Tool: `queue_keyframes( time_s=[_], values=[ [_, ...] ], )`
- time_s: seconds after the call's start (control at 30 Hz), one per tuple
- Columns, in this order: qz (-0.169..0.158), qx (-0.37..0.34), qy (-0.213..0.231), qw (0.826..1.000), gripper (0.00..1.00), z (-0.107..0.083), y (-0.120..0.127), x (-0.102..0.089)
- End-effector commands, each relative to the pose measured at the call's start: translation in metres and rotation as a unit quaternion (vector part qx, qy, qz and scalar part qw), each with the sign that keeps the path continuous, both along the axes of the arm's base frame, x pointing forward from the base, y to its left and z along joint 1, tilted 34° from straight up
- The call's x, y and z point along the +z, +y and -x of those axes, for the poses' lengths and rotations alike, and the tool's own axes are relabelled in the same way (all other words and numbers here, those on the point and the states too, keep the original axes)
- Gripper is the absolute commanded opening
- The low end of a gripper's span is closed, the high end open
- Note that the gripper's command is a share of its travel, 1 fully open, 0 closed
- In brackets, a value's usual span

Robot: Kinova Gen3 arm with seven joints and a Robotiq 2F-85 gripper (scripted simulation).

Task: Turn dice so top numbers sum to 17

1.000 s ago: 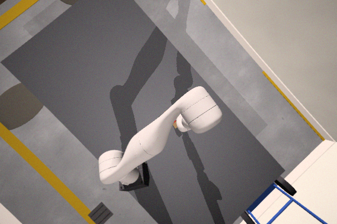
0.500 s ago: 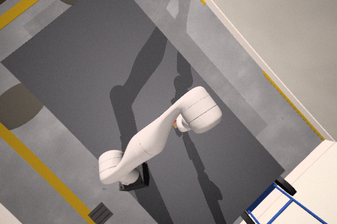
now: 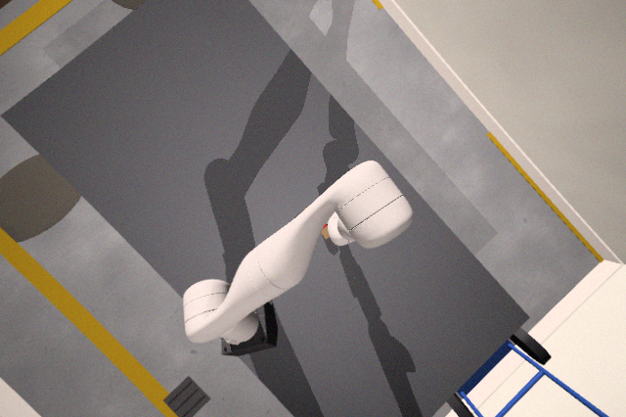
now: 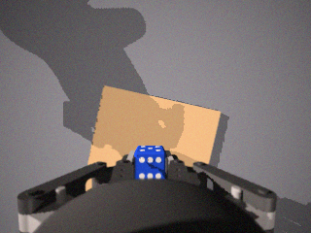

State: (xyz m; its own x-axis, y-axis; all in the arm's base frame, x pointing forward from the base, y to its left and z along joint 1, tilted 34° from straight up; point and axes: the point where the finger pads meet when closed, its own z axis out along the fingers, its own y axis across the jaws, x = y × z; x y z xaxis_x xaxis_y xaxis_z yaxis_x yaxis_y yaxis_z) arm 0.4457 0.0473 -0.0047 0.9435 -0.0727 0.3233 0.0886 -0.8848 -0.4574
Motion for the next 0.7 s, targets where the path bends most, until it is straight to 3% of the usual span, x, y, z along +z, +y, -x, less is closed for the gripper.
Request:
queue_keyframes(
  time_s=[0.0, 0.67],
  values=[
    [0.0, 0.0, 0.0, 1.0, 0.26, -0.0004, -0.0002, -0.0001],
    [0.0, 0.0, 0.0, 1.0, 0.26, -0.0013, 0.0012, -0.0025]
  ],
)
